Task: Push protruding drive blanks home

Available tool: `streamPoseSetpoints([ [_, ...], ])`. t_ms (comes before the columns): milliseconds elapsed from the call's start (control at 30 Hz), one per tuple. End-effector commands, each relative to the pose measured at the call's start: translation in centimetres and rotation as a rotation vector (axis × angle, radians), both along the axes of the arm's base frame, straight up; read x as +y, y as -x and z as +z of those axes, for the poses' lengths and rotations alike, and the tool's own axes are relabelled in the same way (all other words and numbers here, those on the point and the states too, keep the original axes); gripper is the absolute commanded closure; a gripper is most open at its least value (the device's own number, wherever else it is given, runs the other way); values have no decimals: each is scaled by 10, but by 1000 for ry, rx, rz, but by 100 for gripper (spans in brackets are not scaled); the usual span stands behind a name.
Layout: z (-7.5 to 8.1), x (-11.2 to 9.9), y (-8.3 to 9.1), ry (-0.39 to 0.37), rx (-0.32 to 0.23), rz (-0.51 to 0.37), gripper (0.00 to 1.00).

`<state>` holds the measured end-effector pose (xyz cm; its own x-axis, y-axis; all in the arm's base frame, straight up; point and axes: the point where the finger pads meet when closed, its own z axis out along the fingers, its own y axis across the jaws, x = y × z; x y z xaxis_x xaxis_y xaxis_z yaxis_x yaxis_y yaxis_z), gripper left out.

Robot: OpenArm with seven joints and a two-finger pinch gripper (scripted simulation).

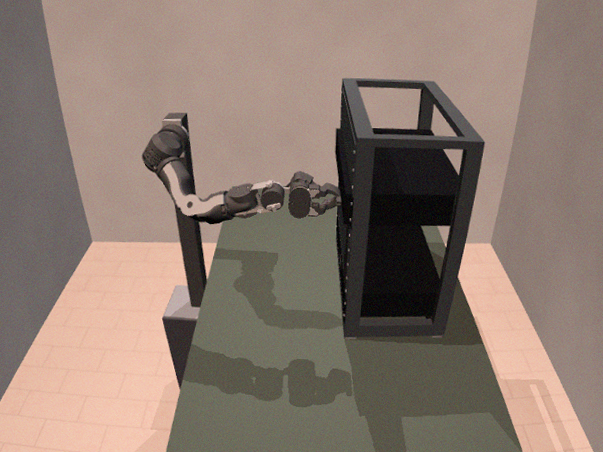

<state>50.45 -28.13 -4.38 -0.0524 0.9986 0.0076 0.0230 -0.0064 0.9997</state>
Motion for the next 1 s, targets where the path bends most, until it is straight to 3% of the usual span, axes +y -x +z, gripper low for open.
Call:
streamPoseSetpoints([
  [0,5,0,-1,0,-16,2,100],
  [967,6,1,-6,0,-18,4,100],
])
